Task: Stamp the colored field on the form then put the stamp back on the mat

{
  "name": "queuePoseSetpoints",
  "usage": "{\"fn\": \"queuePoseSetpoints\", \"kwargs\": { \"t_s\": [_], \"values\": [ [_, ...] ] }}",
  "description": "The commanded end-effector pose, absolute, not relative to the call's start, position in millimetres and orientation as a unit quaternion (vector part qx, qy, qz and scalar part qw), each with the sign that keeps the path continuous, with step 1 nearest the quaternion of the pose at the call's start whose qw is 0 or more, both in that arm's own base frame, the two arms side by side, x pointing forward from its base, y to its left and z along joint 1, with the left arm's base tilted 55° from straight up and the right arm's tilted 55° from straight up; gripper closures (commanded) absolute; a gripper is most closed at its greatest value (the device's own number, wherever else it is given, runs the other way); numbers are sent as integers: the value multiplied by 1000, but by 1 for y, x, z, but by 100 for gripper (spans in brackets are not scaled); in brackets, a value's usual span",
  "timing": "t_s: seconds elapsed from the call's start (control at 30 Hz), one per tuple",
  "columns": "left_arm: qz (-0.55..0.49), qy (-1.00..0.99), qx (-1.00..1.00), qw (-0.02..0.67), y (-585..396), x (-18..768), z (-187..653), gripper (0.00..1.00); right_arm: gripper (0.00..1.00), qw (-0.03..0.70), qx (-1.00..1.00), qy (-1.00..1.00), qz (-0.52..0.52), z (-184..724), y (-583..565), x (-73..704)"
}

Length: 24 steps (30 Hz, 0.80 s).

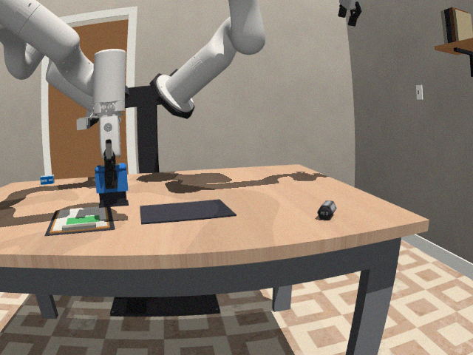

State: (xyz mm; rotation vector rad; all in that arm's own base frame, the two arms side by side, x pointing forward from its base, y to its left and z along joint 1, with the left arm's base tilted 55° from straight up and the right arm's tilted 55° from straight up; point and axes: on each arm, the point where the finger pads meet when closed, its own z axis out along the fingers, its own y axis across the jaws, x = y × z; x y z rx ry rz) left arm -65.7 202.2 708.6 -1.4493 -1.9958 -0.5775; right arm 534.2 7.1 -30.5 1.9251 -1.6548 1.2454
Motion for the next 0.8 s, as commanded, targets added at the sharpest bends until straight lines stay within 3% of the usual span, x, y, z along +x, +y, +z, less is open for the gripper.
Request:
{"fn": "queuePoseSetpoints", "kwargs": {
  "t_s": [0.0, 0.23, 0.77],
  "values": [
    [-218, -751, -546, 300, 202, -66, 709, 0, 72, 158, 681, -570, 432, -6, -12, 530],
    [-218, -751, -546, 300, 202, -66, 709, 0, 72, 169, 694, -553, 429, 38, -53, 514],
    [-218, -751, -546, 300, 202, -66, 709, 0, 72, 169, 694, -553, 429, 36, -56, 515]
  ]
}}
